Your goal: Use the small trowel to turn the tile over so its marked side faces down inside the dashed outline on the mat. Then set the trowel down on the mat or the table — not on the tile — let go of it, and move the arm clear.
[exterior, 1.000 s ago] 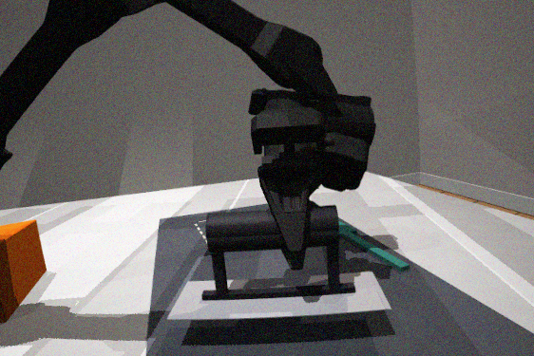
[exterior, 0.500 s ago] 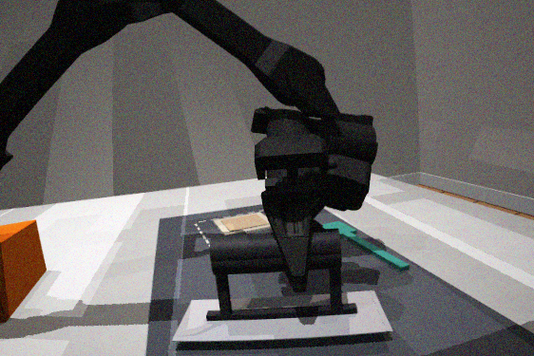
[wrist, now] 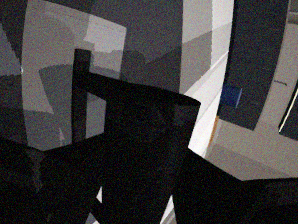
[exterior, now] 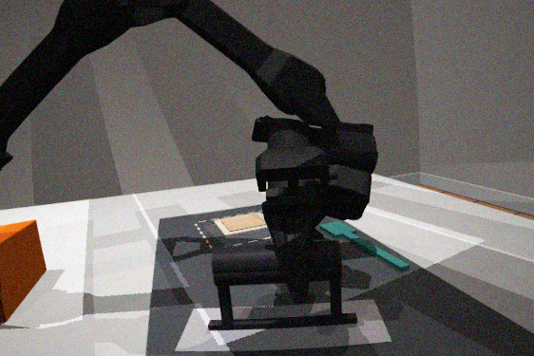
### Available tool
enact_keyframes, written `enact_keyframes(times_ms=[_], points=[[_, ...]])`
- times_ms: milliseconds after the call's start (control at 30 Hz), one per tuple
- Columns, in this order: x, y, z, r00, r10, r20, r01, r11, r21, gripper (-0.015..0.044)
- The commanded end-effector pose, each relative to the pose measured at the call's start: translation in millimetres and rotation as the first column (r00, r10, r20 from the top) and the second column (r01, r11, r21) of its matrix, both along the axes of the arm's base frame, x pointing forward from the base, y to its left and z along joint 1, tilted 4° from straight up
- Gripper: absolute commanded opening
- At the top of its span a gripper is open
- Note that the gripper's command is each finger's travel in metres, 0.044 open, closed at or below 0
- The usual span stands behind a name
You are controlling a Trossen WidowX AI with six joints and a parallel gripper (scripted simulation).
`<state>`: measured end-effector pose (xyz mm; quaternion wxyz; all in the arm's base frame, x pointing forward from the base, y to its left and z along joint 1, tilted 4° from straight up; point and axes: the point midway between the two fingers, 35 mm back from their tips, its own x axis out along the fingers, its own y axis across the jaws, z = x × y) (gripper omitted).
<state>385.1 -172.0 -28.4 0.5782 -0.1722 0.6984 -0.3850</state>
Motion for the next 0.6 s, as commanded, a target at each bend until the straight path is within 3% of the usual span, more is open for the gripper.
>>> enact_keyframes(times_ms=[0,67,567], points=[[-0.2,-0.8,0.6,1.0,0.0,0.0,0.0,1.0,-0.01,0.0263],[-0.2,-0.8,0.6,1.0,0.0,0.0,0.0,1.0,-0.01,0.03],[9.7,19.2,19.2,1.0,0.003,0.005,-0.003,1.0,-0.006,0.03]])
